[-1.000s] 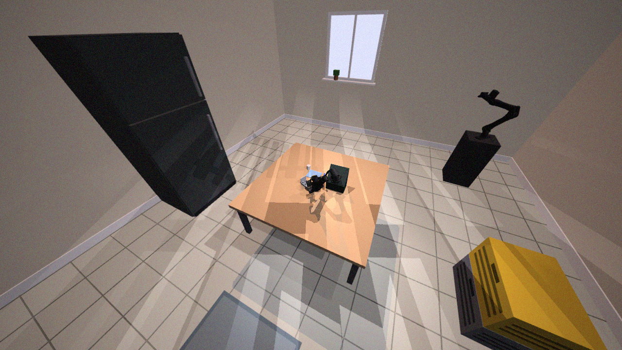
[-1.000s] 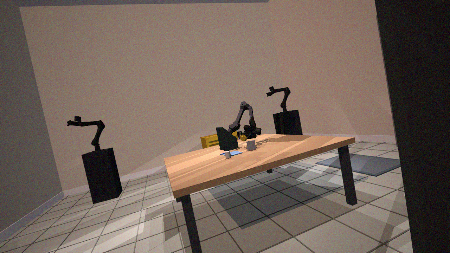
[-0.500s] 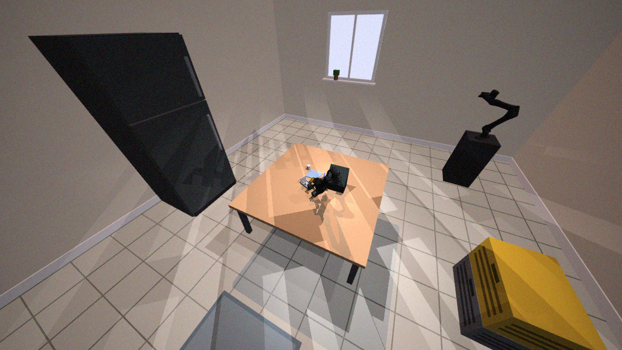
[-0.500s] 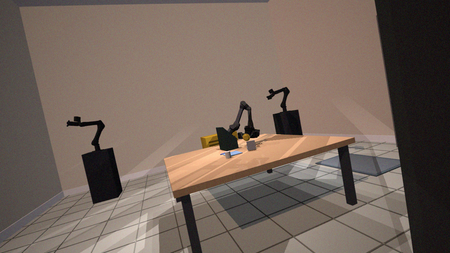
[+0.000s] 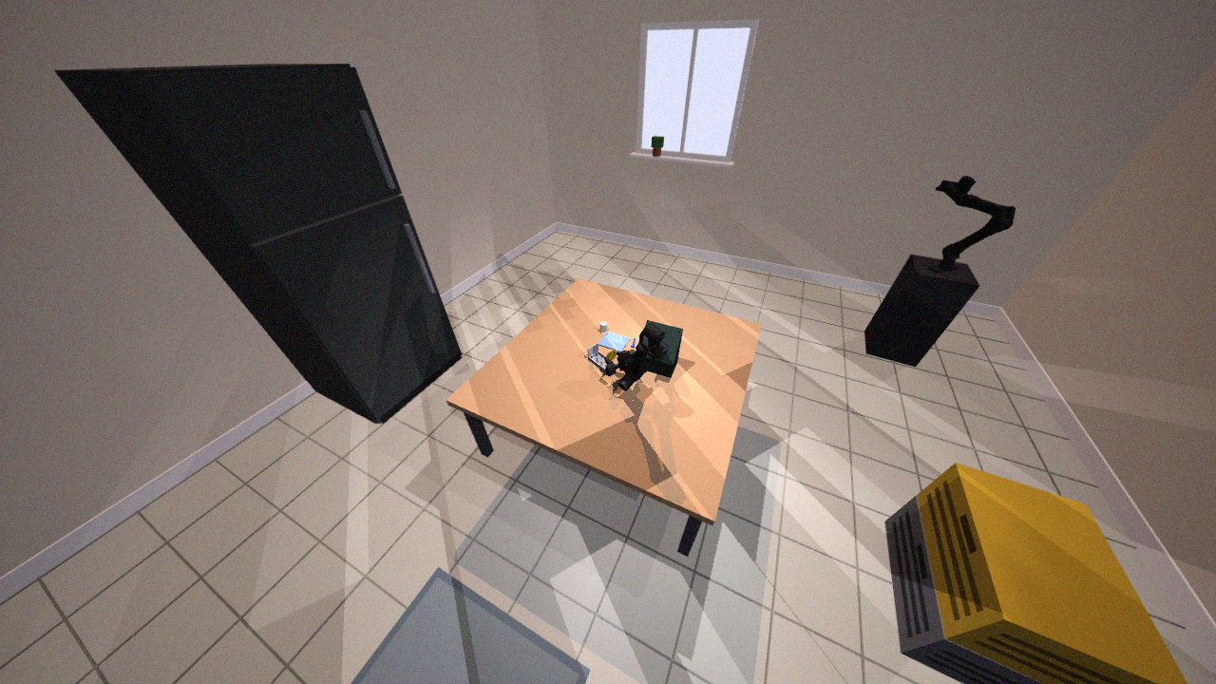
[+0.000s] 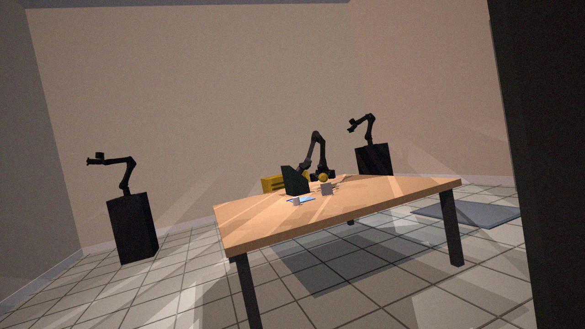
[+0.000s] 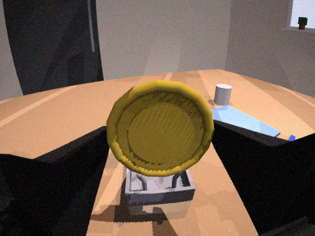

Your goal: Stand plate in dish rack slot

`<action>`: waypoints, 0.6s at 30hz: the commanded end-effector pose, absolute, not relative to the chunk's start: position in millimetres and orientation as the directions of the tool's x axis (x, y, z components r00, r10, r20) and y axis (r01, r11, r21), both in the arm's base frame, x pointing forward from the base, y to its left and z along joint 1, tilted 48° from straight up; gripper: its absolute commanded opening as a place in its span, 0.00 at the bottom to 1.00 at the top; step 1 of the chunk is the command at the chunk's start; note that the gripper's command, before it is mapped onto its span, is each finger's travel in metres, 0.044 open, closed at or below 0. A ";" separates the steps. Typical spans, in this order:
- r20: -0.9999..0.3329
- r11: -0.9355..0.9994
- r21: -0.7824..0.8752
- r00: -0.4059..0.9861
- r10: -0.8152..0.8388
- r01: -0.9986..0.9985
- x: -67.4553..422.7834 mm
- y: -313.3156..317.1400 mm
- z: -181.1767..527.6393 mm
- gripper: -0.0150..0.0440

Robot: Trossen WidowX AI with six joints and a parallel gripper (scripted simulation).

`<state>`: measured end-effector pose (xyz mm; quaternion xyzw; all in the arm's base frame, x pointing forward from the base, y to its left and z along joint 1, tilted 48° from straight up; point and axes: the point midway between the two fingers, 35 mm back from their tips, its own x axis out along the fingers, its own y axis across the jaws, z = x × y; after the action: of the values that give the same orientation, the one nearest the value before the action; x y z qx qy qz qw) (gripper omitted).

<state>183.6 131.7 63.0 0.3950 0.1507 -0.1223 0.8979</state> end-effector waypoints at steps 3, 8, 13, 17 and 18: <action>-0.345 0.651 0.689 0.934 -0.092 0.319 181.7 132.0 64.8 0.25; -0.345 0.651 0.689 0.934 -0.092 0.319 182.1 132.8 63.9 0.25; -0.348 0.653 0.686 0.933 -0.093 0.321 185.5 138.7 57.1 0.25; -0.349 0.653 0.685 0.933 -0.093 0.321 188.5 143.0 51.4 0.25; -0.349 0.653 0.686 0.933 -0.093 0.321 189.6 144.0 49.9 0.25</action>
<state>187.2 142.2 53.5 0.4026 0.1417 -0.1140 0.8971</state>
